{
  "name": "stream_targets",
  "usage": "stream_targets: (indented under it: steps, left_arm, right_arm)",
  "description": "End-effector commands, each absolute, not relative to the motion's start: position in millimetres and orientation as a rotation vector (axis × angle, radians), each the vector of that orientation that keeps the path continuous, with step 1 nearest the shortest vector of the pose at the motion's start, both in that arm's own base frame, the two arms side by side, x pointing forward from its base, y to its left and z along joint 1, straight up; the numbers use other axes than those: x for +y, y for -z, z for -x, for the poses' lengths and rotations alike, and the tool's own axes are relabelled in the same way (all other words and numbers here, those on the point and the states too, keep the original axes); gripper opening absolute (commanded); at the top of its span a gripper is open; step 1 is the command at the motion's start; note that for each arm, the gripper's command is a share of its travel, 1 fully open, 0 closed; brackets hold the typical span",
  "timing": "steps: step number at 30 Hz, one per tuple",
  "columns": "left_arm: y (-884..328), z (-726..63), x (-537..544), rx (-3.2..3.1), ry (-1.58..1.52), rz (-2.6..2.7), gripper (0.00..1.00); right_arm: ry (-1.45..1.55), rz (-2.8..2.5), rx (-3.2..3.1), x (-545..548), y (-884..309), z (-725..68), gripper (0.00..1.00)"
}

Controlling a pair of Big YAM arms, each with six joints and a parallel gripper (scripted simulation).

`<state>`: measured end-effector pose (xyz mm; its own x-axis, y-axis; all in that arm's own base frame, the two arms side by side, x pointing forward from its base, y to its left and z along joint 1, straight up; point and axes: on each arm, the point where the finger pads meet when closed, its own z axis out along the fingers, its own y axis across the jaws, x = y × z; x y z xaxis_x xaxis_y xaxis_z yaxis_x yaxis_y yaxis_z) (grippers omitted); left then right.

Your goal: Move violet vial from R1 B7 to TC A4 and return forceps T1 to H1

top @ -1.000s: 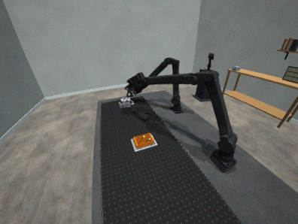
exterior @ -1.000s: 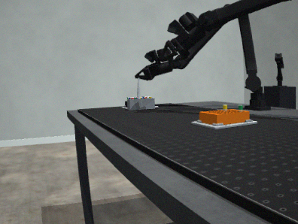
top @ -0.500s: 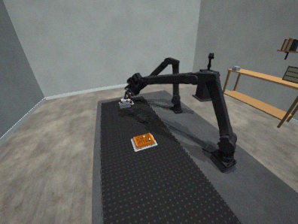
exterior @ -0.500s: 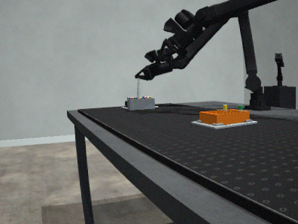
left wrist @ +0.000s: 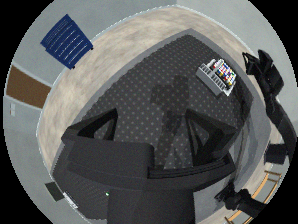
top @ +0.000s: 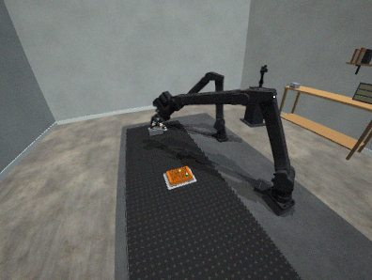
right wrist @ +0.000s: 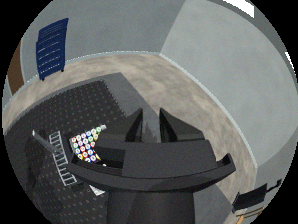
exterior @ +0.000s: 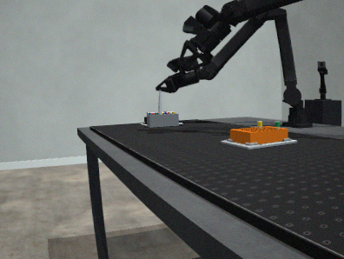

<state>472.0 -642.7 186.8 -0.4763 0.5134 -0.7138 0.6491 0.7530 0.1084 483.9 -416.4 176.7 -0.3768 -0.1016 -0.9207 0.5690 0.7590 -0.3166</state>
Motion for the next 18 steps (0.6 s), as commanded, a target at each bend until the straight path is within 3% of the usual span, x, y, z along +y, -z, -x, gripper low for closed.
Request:
stream_targets:
  steps: [1,18]
  left_arm:
    - [-219.6,-485.6,-628.4,2.138,0.252,-0.837,1.0]
    - [-224.6,-524.0,-586.1,2.216,0.194,-0.777,1.0]
  right_arm:
    - [0.756,-0.354,1.79,-422.0,-196.1,-490.5,0.24]
    - [0.756,-0.354,1.79,-422.0,-196.1,-490.5,0.24]
